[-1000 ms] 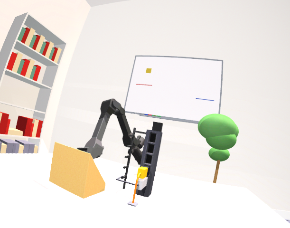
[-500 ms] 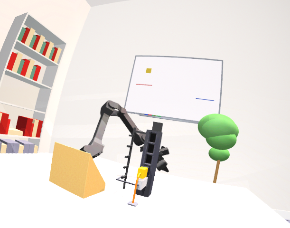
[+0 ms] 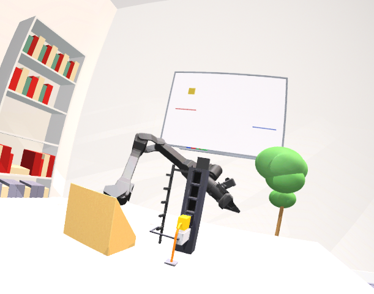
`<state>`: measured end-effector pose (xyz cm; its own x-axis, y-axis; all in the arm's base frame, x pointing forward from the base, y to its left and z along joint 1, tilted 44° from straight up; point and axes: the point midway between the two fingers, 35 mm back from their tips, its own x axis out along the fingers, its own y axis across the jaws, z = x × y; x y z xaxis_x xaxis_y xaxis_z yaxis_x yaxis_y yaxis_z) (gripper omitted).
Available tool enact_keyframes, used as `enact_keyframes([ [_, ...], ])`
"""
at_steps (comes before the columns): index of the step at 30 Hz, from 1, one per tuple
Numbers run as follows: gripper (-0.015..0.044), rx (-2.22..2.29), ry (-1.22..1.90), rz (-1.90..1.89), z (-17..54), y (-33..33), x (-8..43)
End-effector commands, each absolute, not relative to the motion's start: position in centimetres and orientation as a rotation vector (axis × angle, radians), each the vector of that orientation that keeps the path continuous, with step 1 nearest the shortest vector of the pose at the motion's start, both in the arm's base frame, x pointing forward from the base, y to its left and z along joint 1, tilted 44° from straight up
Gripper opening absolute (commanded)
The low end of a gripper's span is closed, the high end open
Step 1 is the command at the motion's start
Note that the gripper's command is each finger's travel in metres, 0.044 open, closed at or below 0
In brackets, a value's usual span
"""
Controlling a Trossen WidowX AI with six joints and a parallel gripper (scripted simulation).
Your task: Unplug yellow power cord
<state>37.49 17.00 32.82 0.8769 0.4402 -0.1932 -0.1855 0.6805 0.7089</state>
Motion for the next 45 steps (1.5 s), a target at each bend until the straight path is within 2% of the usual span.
enact_keyframes([
  [1, 0.016, 0.747, 0.361, 0.274, 32.5, 13.4, 39.3],
  [14, 0.016, 0.785, 0.349, -0.002, 31.5, 1.4, 42.0],
  [27, 0.016, 0.773, 0.398, -0.261, 28.5, -10.0, 41.4],
  [35, 0.016, 0.92, 0.708, -0.369, 20.1, -12.5, 39.2],
  [45, 0.016, 1.433, 1.344, -0.58, 9.1, -10.8, 30.7],
])
